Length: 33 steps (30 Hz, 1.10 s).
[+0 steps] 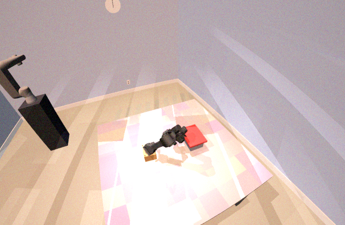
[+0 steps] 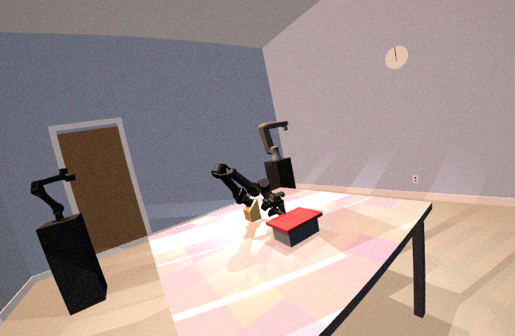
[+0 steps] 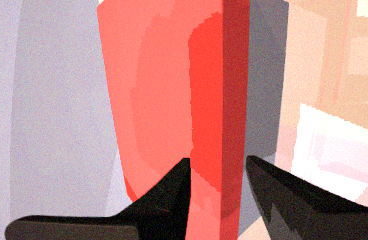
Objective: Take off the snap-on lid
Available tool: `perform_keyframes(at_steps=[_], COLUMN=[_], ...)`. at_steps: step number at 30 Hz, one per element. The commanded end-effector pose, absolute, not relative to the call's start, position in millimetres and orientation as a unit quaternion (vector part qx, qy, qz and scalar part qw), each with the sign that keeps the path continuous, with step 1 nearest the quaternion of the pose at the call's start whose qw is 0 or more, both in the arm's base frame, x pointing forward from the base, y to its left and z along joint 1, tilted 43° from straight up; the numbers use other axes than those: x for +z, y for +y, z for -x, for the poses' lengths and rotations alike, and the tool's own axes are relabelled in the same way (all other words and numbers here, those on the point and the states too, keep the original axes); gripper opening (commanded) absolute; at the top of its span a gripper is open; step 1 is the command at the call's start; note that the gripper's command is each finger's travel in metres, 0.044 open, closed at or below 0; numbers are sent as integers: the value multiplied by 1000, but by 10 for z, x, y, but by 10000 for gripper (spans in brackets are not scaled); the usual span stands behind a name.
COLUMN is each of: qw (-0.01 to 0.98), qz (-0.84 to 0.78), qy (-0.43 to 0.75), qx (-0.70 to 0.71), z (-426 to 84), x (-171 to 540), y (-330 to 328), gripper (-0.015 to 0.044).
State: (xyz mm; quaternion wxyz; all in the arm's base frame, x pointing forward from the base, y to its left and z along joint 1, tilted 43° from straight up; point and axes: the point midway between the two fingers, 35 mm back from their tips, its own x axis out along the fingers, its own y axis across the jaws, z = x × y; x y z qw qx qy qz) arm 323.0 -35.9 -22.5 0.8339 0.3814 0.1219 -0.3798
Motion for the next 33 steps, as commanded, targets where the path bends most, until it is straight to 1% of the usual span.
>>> perform_keyframes(at_steps=[1, 7, 10, 33], qw=[834, 834, 834, 834], qz=[-380, -380, -380, -381], qy=[123, 123, 123, 122], qx=[-380, -380, -380, -379], z=[-3231, -3231, -3231, -3235], x=[-235, -235, -235, -197], y=[-368, -368, -368, -334], gripper=[110, 70, 0, 0])
